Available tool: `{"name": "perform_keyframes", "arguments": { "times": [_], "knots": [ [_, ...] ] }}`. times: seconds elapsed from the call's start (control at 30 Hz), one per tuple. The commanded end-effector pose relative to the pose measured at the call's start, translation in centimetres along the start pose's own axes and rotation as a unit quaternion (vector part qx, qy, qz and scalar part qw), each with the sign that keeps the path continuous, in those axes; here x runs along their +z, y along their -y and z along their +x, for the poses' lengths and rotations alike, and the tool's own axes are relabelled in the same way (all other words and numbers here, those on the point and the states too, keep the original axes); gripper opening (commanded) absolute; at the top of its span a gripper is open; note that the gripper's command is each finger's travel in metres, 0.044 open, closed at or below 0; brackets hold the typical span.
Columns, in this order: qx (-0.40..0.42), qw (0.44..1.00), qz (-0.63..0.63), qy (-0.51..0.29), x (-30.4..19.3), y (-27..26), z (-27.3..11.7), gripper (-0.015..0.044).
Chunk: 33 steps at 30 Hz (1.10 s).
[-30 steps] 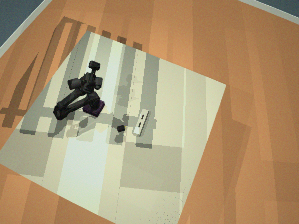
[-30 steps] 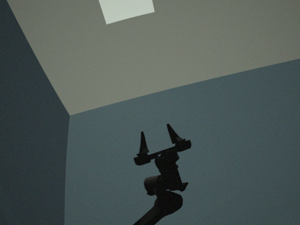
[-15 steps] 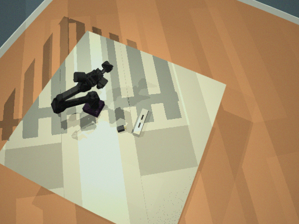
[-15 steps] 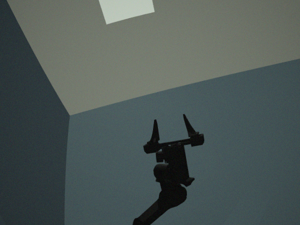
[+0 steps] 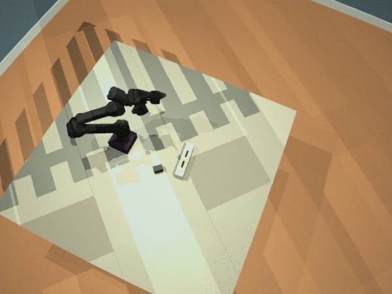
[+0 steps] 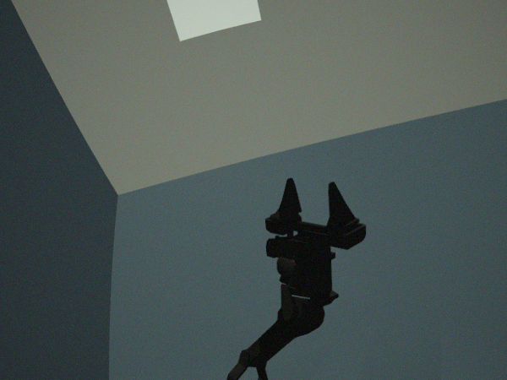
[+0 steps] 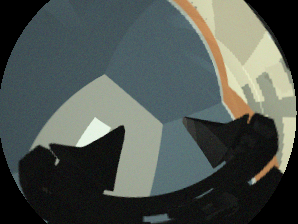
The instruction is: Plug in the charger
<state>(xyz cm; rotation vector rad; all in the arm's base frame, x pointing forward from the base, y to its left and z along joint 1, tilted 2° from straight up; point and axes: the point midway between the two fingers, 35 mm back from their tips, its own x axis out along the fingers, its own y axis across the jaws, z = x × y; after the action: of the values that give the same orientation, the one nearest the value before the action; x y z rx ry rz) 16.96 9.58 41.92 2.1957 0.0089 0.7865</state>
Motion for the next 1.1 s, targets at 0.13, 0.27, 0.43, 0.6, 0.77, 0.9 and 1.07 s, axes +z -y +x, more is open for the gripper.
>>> {"name": "perform_keyframes", "arguments": {
  "times": [0.13,0.27,0.43,0.6,0.77,0.9,1.07],
  "knots": [
    [-0.065,0.984,-0.163,0.029,1.6,3.3,1.7,0.044],
    [-0.097,0.967,-0.234,0.039,2.5,4.7,2.3,0.044],
    [-0.138,0.937,-0.317,0.048,3.9,6.4,2.9,0.044],
    [-0.182,0.9,-0.393,0.054,5.5,8.0,3.4,0.044],
    [-0.227,0.855,-0.463,0.055,7.2,9.5,3.6,0.044],
    [-0.264,0.814,-0.514,0.052,8.6,10.6,3.7,0.044],
    [-0.311,0.759,-0.57,0.045,10.5,11.9,3.7,0.044]
  ]
}}
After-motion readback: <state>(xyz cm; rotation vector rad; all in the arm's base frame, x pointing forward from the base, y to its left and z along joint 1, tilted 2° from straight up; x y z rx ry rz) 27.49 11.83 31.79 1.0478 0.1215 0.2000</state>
